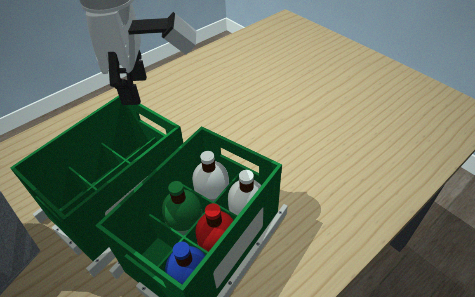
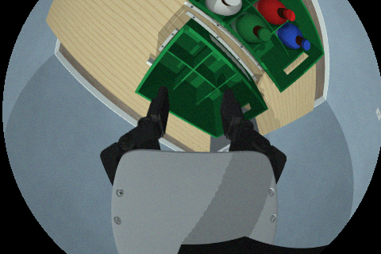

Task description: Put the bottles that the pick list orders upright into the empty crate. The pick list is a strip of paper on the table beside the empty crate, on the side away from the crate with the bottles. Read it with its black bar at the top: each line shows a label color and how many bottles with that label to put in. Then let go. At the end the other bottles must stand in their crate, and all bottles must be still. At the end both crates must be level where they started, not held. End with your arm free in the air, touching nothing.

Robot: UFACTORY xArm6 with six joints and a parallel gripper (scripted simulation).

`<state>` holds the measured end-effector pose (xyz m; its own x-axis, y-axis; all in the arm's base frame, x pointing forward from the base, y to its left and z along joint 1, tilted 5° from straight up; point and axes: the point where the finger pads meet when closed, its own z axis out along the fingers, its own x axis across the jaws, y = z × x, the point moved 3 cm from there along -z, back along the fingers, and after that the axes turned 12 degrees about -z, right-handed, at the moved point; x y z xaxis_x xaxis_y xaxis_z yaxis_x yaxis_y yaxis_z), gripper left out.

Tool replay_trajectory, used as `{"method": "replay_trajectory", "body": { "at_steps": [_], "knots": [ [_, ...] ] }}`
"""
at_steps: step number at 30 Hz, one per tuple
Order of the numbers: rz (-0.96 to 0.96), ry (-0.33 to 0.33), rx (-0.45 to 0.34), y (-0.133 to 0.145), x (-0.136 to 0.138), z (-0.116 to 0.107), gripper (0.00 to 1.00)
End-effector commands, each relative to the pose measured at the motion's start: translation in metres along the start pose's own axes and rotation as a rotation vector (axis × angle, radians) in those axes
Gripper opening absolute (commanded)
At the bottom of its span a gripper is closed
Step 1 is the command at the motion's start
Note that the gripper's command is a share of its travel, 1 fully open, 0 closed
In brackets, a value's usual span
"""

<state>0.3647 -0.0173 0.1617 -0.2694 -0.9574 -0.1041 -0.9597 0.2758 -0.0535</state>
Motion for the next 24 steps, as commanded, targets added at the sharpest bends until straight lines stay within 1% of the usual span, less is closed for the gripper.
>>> {"method": "replay_trajectory", "body": {
  "at_steps": [1, 14, 18, 19, 24],
  "knots": [
    [0.000, -0.001, 0.002, 0.000, -0.001, -0.015, 0.65],
    [0.000, -0.001, 0.002, 0.000, -0.003, -0.080, 0.65],
    [0.000, -0.001, 0.002, 0.000, -0.003, -0.083, 0.65],
    [-0.033, 0.006, 0.003, 0.003, -0.007, -0.083, 0.65],
    [-0.012, 0.003, 0.003, 0.001, -0.032, -0.081, 0.65]
  ]
}}
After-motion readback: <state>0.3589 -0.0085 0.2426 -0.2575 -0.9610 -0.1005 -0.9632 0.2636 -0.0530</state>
